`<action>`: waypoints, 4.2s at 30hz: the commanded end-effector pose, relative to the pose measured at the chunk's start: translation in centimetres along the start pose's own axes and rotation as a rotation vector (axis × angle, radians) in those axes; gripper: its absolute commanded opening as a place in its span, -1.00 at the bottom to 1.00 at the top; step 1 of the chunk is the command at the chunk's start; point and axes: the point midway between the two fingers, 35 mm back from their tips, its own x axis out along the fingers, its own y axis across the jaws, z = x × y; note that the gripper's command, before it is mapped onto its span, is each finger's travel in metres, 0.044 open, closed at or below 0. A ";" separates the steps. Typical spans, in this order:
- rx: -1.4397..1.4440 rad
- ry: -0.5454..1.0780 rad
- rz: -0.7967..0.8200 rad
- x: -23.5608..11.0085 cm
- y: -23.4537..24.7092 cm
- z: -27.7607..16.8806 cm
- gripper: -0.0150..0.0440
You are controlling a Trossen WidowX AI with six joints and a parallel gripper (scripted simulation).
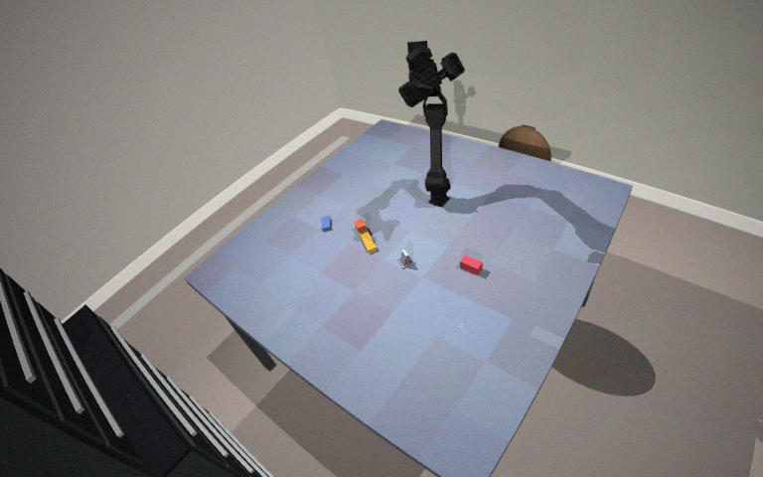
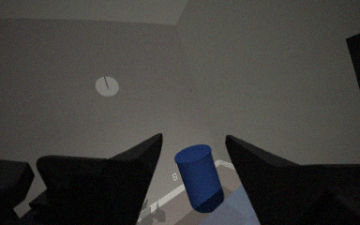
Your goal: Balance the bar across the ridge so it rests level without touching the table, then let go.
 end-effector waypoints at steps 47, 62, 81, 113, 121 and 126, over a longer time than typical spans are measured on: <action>-0.417 1.424 -0.614 -15.0 -38.0 -24.0 0.58; -0.313 1.802 -0.275 -24.6 -39.4 -29.4 0.58; -0.311 1.805 -0.270 -26.3 -41.8 -35.6 0.58; -0.311 1.805 -0.270 -26.9 -42.7 -37.9 0.58; -0.309 1.798 -0.271 -26.8 -42.7 -37.9 0.22; -0.309 1.798 -0.271 -26.8 -42.7 -37.9 -0.03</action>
